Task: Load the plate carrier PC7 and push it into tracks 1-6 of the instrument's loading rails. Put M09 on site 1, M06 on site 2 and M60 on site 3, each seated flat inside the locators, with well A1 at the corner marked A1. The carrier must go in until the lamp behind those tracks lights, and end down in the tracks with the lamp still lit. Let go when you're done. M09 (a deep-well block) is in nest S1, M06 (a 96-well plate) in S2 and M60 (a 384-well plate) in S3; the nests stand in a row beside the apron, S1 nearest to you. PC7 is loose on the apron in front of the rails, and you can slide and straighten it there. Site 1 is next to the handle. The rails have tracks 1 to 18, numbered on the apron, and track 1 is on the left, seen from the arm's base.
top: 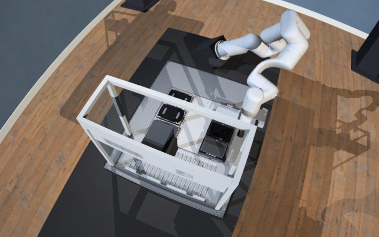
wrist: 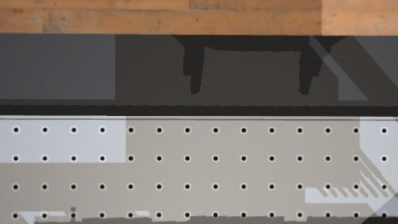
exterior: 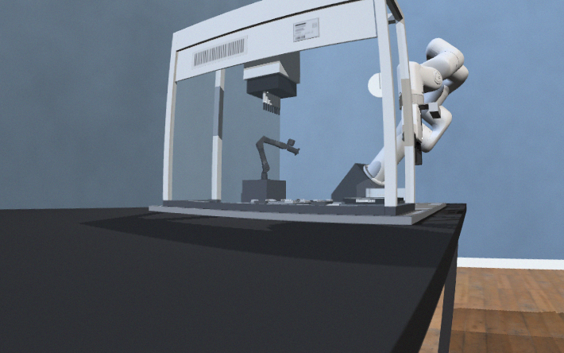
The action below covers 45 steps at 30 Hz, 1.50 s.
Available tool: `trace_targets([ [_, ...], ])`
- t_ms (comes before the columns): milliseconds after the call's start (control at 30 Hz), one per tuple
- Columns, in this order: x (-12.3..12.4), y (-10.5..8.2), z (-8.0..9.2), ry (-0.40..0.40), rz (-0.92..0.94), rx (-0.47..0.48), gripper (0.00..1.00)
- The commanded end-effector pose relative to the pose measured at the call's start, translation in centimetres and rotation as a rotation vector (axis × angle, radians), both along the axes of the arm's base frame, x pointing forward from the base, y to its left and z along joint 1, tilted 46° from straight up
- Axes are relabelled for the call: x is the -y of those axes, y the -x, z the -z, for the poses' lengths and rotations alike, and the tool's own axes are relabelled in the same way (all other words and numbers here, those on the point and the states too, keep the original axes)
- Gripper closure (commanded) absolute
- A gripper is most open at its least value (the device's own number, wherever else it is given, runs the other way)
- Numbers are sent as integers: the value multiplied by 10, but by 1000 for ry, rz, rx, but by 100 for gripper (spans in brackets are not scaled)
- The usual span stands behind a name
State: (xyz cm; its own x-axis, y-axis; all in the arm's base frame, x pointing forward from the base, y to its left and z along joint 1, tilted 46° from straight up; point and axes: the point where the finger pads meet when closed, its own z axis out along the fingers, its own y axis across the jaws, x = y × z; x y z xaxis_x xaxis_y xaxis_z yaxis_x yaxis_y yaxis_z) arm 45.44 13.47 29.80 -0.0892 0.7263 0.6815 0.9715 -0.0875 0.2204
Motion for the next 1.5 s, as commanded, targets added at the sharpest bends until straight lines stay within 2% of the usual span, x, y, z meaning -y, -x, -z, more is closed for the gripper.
trace_targets([
  [0,1,-1,-2,0,3,4,0],
  [200,1,-1,-2,0,3,4,0],
  [1467,-38,-14,38,0,3,4,0],
])
